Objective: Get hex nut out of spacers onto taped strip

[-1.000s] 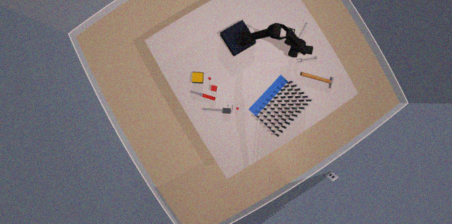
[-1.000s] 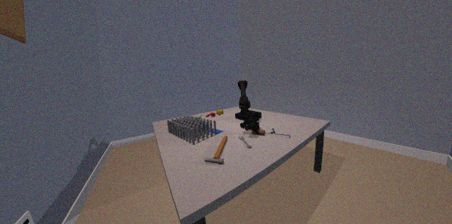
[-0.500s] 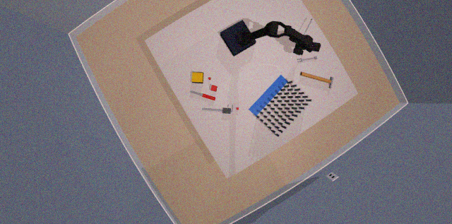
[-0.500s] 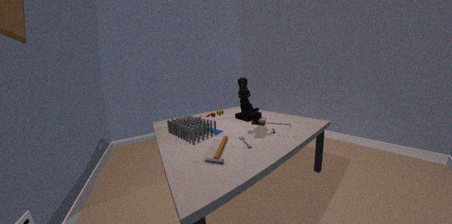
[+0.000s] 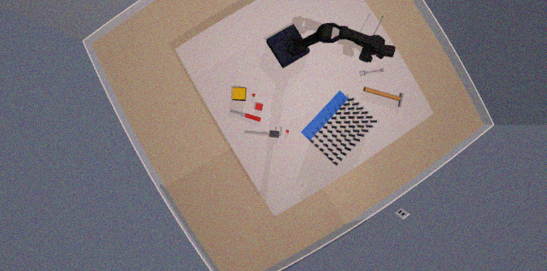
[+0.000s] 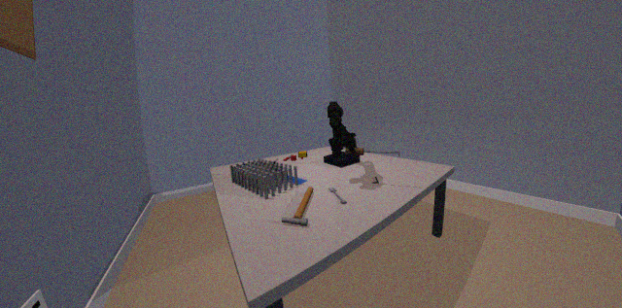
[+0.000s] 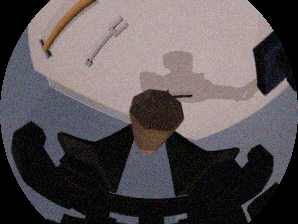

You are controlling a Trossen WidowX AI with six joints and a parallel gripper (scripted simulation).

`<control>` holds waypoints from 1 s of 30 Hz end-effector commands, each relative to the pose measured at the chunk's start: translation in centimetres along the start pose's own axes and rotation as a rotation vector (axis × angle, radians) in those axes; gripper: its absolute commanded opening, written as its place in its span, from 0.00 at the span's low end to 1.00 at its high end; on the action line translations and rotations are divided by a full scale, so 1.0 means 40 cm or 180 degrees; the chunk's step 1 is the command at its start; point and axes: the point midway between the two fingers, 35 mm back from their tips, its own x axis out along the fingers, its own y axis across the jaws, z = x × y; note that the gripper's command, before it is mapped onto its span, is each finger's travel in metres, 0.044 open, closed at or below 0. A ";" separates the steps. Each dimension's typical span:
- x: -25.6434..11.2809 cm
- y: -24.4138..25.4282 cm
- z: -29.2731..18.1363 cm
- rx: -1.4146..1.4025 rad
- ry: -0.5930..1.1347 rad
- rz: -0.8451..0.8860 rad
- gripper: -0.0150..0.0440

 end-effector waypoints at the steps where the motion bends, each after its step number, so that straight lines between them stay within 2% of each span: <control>1: -0.027 0.008 0.013 0.0099 -0.0005 0.0063 0.25; 15: -0.182 0.039 0.207 0.0927 -0.0057 0.0587 0.25; 30: -0.333 0.003 0.402 0.1809 -0.0098 0.1156 0.25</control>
